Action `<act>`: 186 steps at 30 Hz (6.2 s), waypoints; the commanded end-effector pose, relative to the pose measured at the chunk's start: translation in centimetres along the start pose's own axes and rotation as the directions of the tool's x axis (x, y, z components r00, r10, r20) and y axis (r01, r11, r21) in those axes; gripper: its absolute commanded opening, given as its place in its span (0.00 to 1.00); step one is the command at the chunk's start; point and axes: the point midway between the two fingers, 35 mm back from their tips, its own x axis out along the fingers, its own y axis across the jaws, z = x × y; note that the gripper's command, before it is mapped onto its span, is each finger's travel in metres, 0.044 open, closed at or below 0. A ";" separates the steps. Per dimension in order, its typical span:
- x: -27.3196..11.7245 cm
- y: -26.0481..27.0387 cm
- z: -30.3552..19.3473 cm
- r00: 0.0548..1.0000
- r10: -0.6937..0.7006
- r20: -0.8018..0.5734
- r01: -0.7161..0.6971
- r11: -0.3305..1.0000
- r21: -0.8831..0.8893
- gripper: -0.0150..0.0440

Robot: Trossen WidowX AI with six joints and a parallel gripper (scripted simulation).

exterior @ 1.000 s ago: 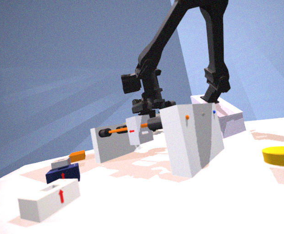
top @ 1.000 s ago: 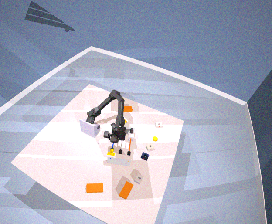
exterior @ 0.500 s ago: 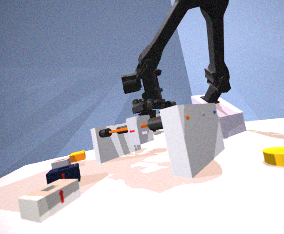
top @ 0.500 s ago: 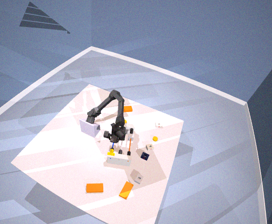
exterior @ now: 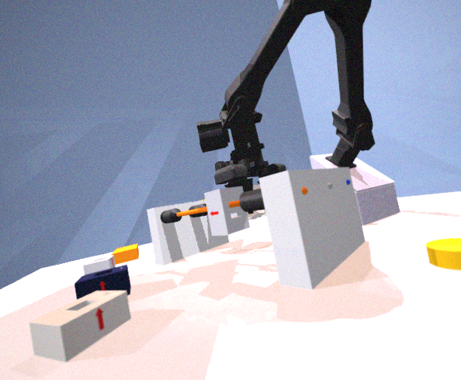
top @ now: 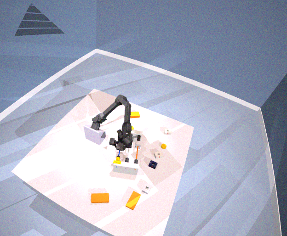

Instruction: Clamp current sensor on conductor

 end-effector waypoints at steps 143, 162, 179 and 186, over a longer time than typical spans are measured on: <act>-0.7 0.5 0.8 1.000 0.008 0.027 -0.009 1.000 0.003 0.25; -0.5 0.0 0.7 1.000 0.002 0.025 -0.002 1.000 0.006 0.25; -0.3 0.0 0.8 1.000 0.001 0.026 -0.001 1.000 0.007 0.65; -0.3 0.0 0.8 1.000 0.001 0.026 -0.001 1.000 0.007 0.69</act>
